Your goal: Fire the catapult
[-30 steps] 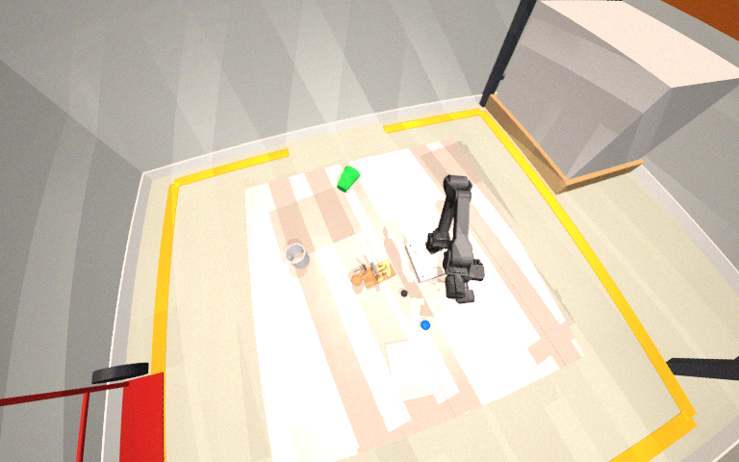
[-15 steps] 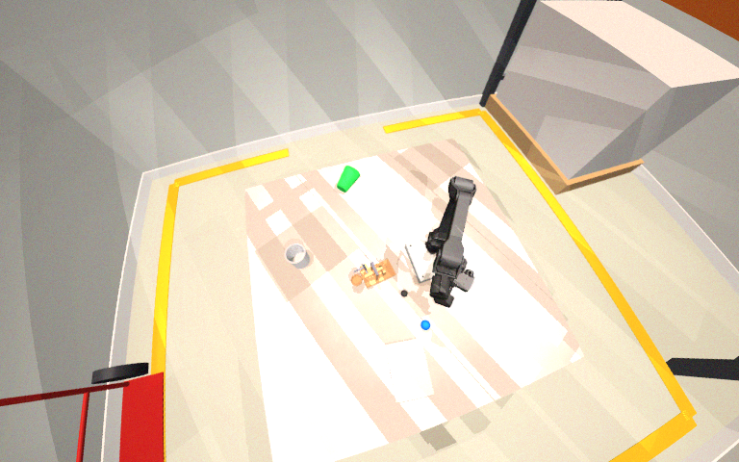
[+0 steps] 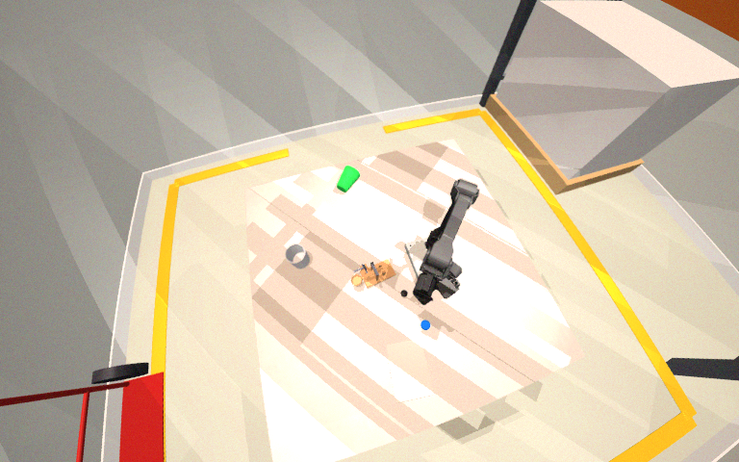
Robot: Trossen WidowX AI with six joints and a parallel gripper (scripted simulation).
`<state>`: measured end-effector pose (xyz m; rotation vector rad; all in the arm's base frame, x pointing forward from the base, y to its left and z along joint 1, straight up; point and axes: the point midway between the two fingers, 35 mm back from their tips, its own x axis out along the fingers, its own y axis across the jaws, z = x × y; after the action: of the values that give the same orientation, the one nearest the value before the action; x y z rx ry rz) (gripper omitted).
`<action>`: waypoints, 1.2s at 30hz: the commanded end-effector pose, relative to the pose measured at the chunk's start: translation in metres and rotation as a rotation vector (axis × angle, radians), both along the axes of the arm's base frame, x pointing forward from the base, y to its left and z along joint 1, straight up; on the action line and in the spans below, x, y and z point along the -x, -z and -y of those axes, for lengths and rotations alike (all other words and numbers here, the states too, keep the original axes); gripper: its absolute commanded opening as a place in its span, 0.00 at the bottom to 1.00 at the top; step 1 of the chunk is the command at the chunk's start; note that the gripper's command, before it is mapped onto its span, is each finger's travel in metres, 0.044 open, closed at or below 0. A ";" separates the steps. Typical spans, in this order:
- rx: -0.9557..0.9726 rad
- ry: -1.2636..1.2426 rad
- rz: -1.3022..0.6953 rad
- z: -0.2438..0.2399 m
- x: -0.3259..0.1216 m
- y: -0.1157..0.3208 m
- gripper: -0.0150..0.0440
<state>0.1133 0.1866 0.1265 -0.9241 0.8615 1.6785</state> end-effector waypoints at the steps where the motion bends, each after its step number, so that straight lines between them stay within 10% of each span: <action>1: 0.048 0.138 -0.024 0.007 -0.015 0.001 1.00; 36: 0.387 1.284 -0.161 0.120 -0.118 0.003 1.00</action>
<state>0.2239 0.0814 0.1235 -0.3386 1.4483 0.5825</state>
